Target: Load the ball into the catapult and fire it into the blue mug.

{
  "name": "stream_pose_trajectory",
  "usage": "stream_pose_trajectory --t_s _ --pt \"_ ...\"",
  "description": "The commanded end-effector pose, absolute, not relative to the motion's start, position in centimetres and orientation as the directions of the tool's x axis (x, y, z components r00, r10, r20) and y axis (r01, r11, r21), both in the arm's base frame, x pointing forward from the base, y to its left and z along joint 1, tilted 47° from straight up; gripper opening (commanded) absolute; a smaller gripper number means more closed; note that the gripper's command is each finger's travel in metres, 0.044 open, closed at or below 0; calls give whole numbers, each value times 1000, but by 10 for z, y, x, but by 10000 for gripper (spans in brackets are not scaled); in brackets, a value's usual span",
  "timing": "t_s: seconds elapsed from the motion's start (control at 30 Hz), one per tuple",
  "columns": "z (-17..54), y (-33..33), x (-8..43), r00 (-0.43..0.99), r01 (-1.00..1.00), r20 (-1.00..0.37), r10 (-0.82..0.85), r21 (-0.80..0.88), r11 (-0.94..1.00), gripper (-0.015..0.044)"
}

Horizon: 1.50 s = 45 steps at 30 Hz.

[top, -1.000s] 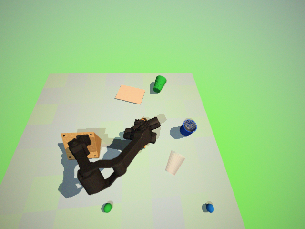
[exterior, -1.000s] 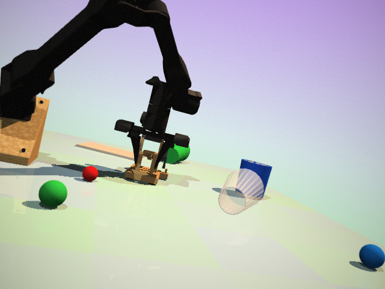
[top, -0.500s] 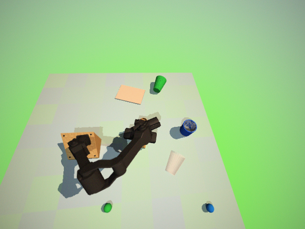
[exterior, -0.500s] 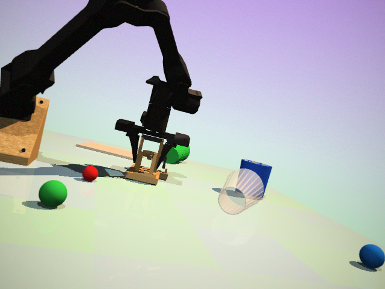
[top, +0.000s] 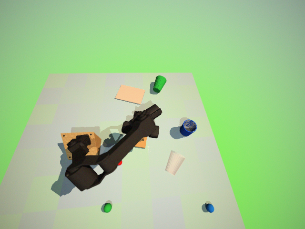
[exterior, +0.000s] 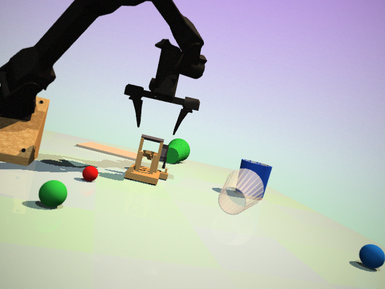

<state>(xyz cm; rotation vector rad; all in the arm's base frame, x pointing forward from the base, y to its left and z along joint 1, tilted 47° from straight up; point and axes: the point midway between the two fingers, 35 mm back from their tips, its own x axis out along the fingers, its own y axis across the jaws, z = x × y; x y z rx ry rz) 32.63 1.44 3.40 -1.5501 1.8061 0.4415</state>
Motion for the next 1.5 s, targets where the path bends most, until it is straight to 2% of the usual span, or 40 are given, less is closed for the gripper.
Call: stream_pose_trajectory --t_s 0.0,0.27,0.6,1.03,1.47 --pt "31 10 325 -47 -957 -694 -719 -174 230 440" --pt "32 10 325 -47 -886 -694 -719 -302 350 440" --pt "33 10 324 -48 -678 -693 -719 -506 533 440" --pt "34 11 324 -50 -292 -693 -719 -679 674 440" --pt "36 12 323 -51 152 -693 -719 -717 680 440"
